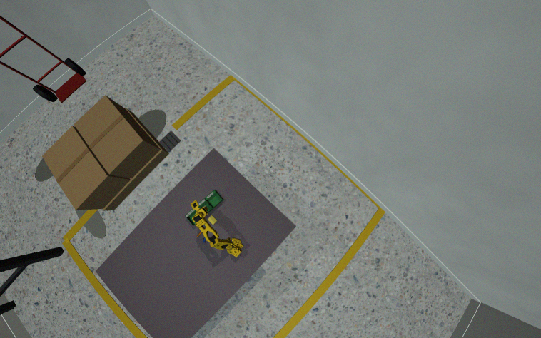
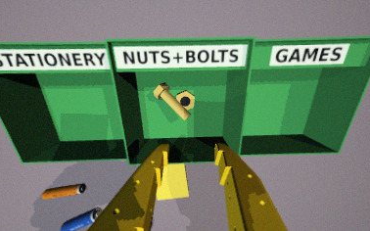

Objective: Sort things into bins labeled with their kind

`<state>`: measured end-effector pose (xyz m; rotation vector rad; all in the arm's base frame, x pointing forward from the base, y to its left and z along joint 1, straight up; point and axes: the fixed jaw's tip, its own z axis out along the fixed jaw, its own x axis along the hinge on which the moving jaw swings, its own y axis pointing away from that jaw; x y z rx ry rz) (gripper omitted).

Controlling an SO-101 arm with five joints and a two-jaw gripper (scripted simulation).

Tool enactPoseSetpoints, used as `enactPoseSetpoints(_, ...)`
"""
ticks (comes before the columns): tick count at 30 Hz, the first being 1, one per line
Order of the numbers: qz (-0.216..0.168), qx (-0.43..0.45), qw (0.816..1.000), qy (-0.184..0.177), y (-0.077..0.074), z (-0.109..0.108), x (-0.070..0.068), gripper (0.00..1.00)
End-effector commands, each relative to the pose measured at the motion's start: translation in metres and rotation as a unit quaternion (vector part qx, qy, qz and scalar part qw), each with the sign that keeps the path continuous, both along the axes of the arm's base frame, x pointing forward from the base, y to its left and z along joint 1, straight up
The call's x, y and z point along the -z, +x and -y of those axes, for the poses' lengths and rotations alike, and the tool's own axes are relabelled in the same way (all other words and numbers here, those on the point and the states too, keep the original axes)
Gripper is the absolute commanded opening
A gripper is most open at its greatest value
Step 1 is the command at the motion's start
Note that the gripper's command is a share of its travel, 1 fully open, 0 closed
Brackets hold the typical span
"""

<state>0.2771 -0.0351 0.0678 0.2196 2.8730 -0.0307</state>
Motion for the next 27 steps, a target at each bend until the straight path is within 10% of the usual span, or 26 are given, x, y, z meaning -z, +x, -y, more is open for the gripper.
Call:
enactPoseSetpoints(1,0.039,-0.001,0.999,-0.004,0.006,-0.001,-0.02,0.17)
enactPoseSetpoints(27,-0.084,-0.081,0.993,0.005,-0.065,-0.037,-0.002,0.34)
